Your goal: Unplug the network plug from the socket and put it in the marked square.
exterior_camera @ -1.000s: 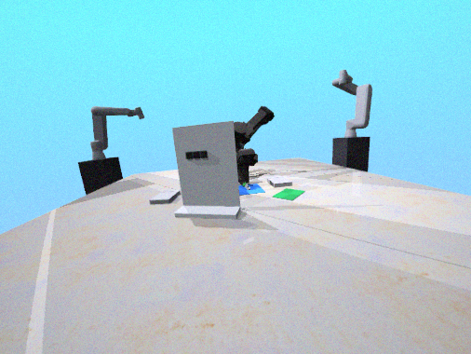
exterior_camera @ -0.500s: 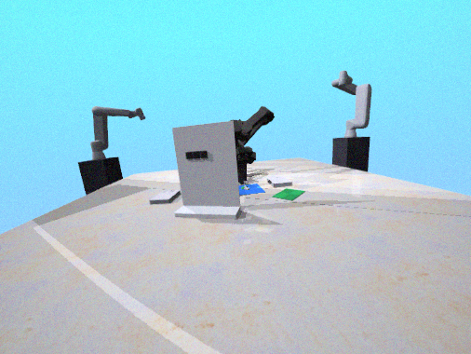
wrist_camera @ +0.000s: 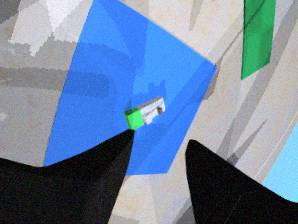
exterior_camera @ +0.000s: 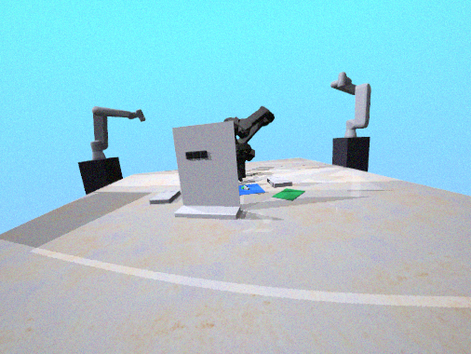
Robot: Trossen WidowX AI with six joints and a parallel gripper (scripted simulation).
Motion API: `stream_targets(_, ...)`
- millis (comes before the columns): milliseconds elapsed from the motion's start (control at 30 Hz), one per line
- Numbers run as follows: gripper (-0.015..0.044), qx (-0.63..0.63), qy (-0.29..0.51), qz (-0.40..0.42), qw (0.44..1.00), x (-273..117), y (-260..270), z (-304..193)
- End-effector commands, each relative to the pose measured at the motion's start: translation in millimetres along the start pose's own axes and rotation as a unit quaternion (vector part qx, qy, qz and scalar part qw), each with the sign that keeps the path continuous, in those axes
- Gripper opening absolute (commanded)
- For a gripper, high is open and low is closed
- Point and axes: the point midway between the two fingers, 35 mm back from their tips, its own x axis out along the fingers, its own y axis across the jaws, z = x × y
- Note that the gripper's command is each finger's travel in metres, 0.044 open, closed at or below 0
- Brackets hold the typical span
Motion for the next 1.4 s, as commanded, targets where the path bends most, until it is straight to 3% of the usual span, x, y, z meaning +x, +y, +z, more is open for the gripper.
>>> stream_targets(0, 0.0156, -0.007, -0.002, -0.004, 1.000, -4, -2, 2)
stream_targets(1367, 0.0156, -0.007, 0.004, 0.002, 1.000, -37, -25, -3)
